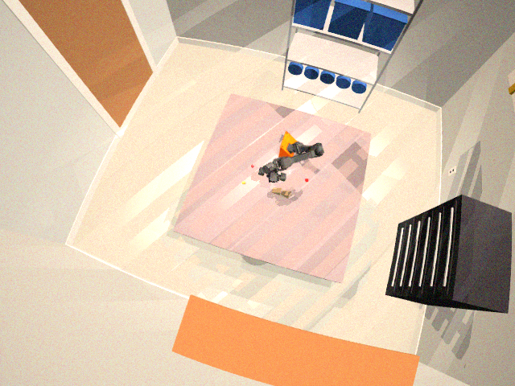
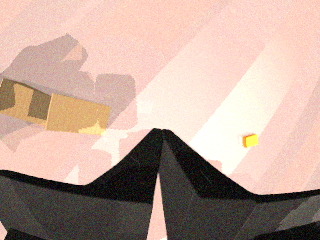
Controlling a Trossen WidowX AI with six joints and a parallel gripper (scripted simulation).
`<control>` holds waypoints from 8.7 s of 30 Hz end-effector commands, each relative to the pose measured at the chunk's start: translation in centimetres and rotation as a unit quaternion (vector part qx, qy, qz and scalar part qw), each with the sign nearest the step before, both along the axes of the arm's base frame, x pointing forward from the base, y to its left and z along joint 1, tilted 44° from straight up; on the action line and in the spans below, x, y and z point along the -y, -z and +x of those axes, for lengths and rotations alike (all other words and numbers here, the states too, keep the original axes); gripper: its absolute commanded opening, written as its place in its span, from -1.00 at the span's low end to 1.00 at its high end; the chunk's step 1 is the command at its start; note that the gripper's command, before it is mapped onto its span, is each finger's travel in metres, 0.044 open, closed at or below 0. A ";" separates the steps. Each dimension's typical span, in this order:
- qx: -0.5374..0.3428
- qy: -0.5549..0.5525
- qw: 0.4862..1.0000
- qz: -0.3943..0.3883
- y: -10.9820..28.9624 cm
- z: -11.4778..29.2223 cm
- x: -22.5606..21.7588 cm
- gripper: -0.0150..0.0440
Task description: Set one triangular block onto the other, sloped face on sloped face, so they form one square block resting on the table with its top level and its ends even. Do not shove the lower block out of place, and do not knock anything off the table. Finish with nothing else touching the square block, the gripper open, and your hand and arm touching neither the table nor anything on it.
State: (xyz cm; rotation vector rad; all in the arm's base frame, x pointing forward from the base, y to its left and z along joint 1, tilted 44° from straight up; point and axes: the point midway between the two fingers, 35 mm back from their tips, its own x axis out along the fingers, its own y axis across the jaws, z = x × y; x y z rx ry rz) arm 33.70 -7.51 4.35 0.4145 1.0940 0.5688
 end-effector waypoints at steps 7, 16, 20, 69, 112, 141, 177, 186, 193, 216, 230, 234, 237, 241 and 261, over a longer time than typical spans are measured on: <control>-0.192 -0.082 0.977 0.035 2.2 3.7 -12.7 -0.49; -0.196 -0.083 0.977 0.035 2.3 3.8 -13.0 -0.49; -0.196 -0.084 0.977 0.034 2.7 3.8 -13.4 -0.49; -0.196 -0.084 0.976 0.036 6.2 1.0 -16.6 -0.49; -0.199 -0.083 0.976 0.036 6.5 -7.0 -15.7 -0.49; 0.001 -0.355 0.921 -0.160 -0.5 -10.0 -13.8 0.75; 0.280 -0.680 0.550 -0.397 -1.0 -13.5 -16.7 1.00; 0.280 -0.680 0.550 -0.397 0.4 -13.1 -16.9 1.00; 0.280 -0.680 0.550 -0.397 1.5 -12.8 -17.1 1.00; 0.280 -0.680 0.550 -0.396 5.1 -12.3 -17.5 1.00; 0.280 -0.680 0.550 -0.396 6.6 -12.3 -17.6 0.73; 0.280 -0.680 0.550 -0.396 6.6 -12.3 -17.6 0.38; 0.280 -0.680 0.550 -0.396 6.6 -12.3 -17.6 0.11; 0.280 -0.680 0.550 -0.396 6.6 -12.3 -17.6 0.02; 0.298 -0.682 0.559 -0.365 6.3 -12.0 -16.9 -0.49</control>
